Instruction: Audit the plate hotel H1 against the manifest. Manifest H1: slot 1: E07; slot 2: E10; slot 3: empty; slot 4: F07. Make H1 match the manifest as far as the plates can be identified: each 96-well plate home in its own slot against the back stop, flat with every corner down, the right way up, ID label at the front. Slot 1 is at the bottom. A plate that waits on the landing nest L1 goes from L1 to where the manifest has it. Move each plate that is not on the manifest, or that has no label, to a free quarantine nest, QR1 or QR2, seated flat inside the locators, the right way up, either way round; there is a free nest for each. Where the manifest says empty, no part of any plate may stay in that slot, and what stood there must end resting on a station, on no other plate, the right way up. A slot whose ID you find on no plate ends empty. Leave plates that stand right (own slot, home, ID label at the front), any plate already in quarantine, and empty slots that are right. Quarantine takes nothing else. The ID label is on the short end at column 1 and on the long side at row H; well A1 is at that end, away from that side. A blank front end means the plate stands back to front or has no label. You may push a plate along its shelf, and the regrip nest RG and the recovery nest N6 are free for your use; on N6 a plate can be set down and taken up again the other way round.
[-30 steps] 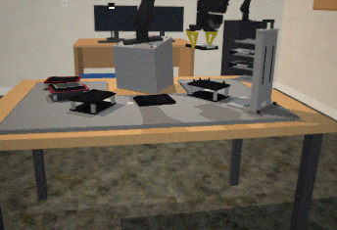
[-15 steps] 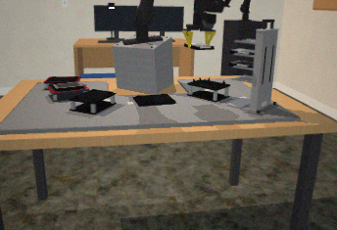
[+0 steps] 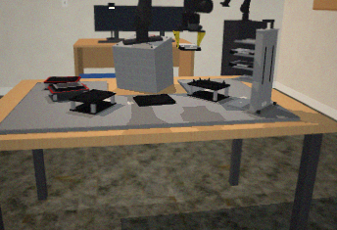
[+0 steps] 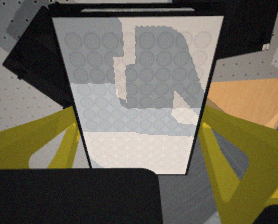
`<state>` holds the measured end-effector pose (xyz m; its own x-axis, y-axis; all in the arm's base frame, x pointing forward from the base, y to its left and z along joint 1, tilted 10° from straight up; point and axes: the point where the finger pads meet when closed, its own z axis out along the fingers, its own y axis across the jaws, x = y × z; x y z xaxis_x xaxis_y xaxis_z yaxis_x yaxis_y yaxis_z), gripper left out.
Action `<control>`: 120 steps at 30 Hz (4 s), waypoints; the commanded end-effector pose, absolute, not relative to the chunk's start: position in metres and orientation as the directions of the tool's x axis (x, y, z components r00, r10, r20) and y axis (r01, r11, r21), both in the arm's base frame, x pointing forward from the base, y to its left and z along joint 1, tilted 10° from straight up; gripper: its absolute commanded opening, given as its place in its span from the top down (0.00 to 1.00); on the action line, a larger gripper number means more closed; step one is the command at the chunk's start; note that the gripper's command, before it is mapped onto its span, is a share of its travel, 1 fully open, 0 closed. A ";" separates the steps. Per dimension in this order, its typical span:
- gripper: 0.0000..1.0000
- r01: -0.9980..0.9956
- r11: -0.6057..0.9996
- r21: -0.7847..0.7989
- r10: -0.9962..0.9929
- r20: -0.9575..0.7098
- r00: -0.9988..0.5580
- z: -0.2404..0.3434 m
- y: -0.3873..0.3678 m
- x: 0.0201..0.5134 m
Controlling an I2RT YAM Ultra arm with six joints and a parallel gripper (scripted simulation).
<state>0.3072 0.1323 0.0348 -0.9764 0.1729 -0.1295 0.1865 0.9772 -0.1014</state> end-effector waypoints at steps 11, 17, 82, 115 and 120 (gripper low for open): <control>0.14 0.372 0.928 -0.018 0.362 -0.191 -0.912 0.056 0.123 0.319; 0.14 0.438 0.899 -0.008 0.428 -0.195 -0.882 0.056 0.120 0.320; 0.14 0.989 0.021 0.150 0.994 -0.111 -0.004 0.055 -0.012 0.292; 0.14 0.993 0.023 0.112 0.993 -0.114 -0.010 -0.030 -0.021 0.303; 0.14 0.988 0.030 0.153 0.993 -0.115 -0.013 -0.026 -0.020 0.312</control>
